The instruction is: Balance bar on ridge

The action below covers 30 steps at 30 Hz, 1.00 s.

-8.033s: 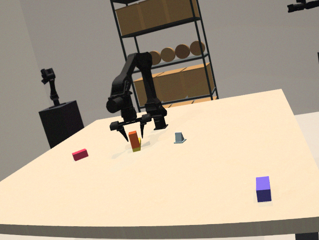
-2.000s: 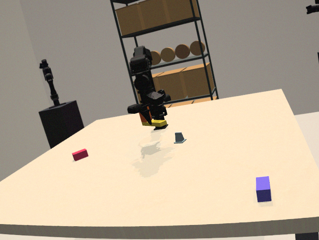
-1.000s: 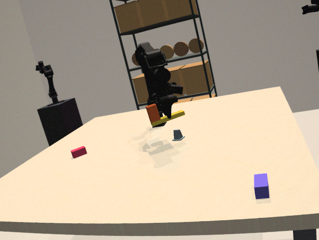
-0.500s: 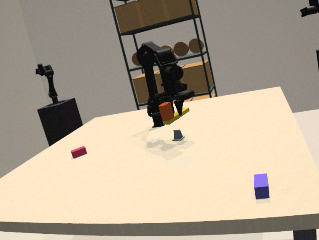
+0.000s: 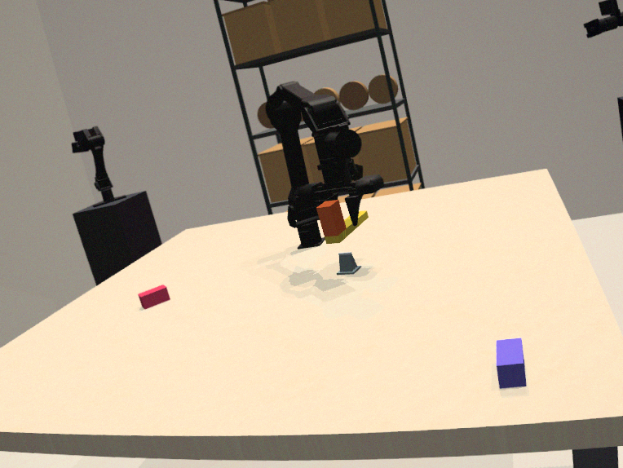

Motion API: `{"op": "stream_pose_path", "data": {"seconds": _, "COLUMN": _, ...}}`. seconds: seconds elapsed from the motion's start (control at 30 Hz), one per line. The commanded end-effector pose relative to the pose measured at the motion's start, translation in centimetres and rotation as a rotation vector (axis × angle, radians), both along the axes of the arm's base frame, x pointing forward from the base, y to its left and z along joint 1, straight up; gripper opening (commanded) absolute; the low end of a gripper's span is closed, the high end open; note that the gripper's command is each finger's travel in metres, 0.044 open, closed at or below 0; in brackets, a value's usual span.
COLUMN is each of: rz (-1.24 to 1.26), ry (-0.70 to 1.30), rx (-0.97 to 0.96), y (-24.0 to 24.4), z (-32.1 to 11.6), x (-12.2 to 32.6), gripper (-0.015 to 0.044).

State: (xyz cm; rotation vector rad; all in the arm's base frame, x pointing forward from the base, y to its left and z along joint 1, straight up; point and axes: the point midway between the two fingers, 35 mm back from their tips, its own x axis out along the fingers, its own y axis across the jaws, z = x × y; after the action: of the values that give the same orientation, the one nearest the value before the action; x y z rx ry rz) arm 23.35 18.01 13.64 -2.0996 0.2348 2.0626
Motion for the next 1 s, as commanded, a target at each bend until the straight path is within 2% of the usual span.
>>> {"op": "stream_pose_path", "data": {"seconds": 0.0, "rz": 0.01, "ry": -0.004, "rx": -0.001, "y": -0.1, "z": -0.6, "x": -0.1, "gripper": 0.0}}
{"op": "stream_pose_path", "data": {"seconds": 0.6, "rz": 0.014, "ry": -0.004, "rx": -0.002, "y": -0.5, "z": -3.4, "x": -0.2, "gripper": 0.0}}
{"op": "stream_pose_path", "data": {"seconds": 0.97, "rz": 0.014, "ry": -0.004, "rx": -0.002, "y": -0.5, "z": -3.3, "x": -0.2, "gripper": 0.0}}
